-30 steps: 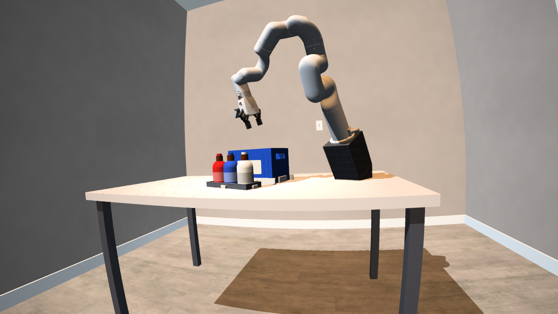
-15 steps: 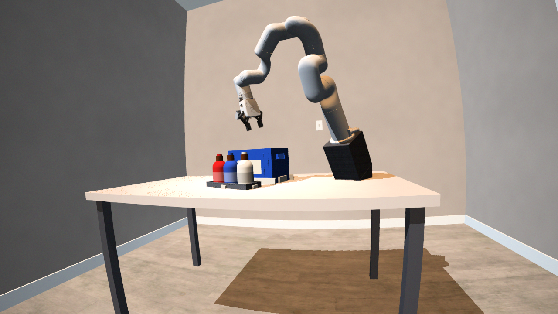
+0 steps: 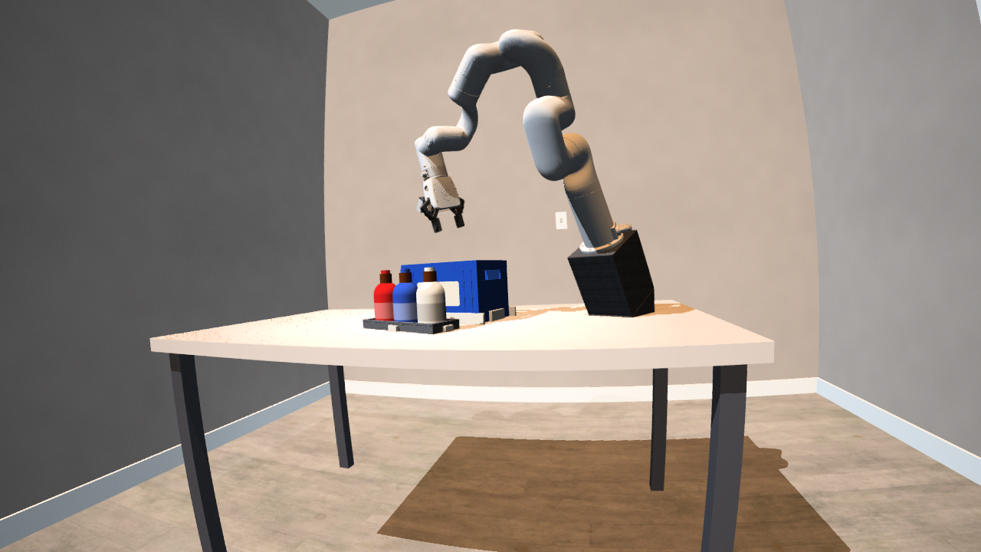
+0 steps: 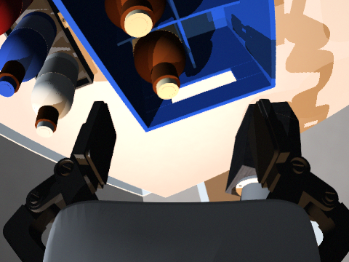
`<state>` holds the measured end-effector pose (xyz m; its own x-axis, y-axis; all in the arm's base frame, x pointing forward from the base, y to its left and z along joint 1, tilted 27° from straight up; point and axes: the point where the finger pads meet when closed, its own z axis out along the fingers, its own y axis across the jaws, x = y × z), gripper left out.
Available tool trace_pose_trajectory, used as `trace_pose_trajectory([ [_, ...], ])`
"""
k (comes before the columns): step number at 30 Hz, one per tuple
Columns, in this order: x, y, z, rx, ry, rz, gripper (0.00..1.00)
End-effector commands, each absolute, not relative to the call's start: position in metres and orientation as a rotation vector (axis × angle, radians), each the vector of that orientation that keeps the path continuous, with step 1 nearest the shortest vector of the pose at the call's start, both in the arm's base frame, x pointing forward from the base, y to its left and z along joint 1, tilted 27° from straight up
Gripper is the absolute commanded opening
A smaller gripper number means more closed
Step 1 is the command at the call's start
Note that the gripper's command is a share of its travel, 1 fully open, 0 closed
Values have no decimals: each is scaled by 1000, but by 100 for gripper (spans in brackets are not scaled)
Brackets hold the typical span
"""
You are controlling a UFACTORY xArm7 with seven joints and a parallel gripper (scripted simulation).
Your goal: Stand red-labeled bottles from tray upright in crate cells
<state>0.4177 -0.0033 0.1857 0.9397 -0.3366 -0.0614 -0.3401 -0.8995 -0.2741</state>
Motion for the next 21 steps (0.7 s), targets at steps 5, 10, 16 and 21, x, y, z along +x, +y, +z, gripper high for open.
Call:
trace_pose_trajectory([
  [5, 422, -9, 177, -2754, 595, 10, 100],
  [10, 422, -9, 177, -2754, 595, 10, 100],
  [16, 426, -18, 160, -2654, 756, 5, 100],
  [21, 426, -18, 160, -2654, 756, 5, 100],
])
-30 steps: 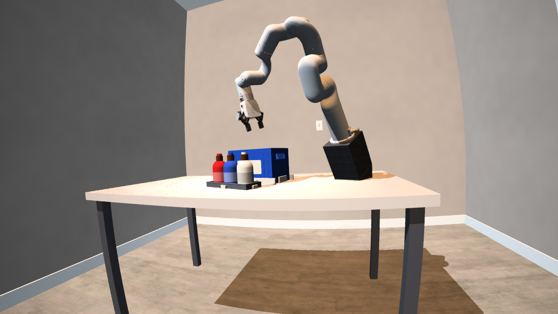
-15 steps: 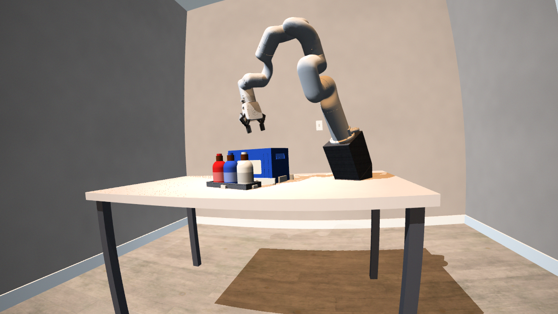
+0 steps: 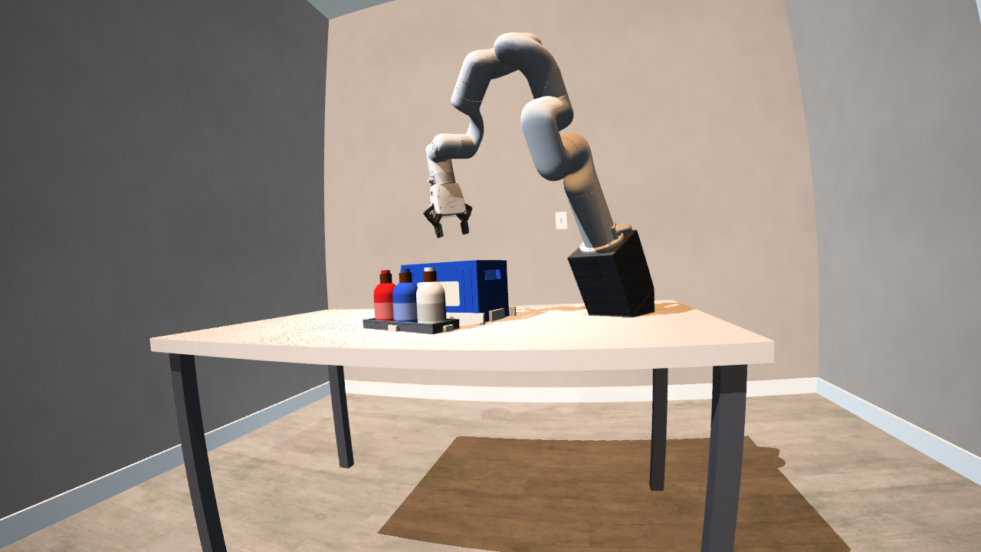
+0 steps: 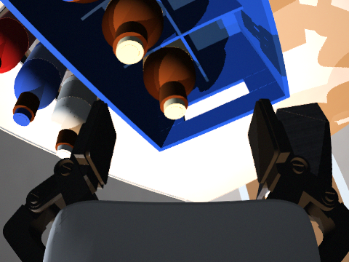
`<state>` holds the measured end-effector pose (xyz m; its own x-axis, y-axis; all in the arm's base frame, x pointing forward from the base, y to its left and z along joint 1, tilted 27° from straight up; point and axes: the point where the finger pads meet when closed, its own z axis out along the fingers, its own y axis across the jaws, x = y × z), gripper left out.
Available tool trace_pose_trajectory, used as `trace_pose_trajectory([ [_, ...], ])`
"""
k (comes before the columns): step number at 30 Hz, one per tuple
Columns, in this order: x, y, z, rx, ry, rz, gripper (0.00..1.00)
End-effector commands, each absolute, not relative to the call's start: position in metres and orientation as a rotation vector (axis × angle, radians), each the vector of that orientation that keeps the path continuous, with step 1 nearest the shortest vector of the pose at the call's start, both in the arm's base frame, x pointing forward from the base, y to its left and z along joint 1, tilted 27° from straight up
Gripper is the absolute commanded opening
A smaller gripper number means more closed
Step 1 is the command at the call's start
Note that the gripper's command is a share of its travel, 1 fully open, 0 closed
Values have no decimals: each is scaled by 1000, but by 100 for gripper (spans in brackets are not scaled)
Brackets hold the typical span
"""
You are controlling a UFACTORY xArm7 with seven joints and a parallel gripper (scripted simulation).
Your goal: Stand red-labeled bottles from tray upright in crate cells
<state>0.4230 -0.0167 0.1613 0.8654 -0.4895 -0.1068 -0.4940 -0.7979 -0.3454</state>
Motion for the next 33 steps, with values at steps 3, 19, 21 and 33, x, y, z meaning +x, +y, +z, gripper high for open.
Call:
trace_pose_trajectory([
  [3, 426, -18, 160, -2654, 756, 5, 100],
  [19, 429, -29, 146, -2570, 888, -2, 100],
  [21, 429, -29, 146, -2570, 888, -2, 100],
  [33, 430, -47, 126, -2443, 1086, -13, 100],
])
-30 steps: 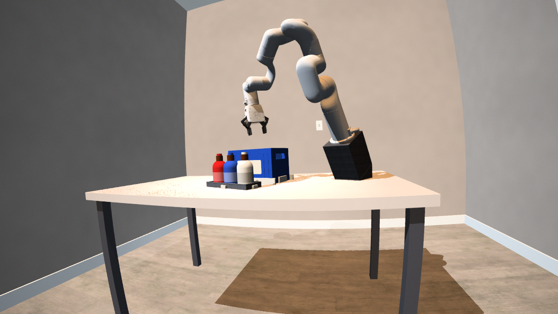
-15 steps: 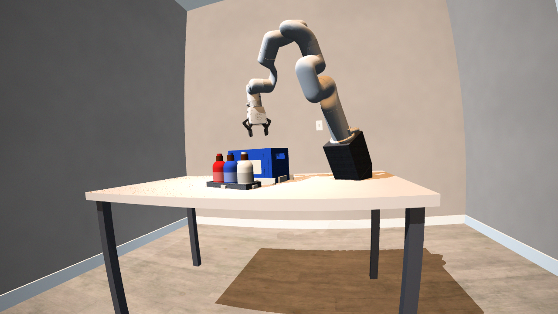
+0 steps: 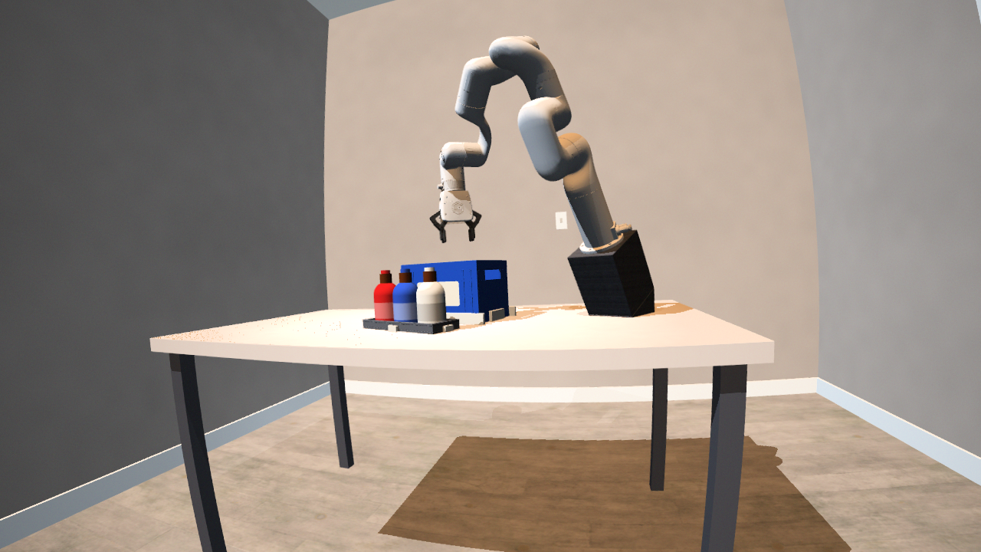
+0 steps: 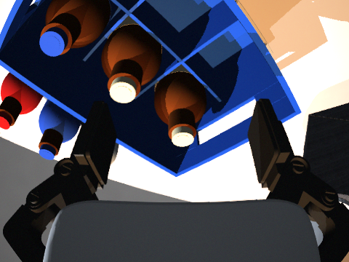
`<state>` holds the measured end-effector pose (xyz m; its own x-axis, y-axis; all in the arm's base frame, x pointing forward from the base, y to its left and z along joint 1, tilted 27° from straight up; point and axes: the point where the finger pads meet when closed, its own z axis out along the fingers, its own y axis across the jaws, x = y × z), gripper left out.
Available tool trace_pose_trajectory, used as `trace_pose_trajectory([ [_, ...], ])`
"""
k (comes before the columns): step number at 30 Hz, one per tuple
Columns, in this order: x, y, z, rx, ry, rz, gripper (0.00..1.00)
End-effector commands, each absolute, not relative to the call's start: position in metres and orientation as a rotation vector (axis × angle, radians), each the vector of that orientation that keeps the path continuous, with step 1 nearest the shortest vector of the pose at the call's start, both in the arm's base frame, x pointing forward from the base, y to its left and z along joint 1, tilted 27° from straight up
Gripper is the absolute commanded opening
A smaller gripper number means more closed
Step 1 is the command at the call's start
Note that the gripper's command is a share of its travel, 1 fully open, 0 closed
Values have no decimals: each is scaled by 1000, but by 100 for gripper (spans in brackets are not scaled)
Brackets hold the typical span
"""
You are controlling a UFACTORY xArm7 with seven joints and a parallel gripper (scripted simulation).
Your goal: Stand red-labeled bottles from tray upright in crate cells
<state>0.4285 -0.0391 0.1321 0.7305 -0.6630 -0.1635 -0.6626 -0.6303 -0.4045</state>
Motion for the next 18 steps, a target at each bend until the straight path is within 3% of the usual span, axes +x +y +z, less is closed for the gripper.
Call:
trace_pose_trajectory([
  [1, 430, -49, 124, -2431, 1105, -15, 100],
  [18, 430, -52, 121, -2412, 1133, -17, 100],
])
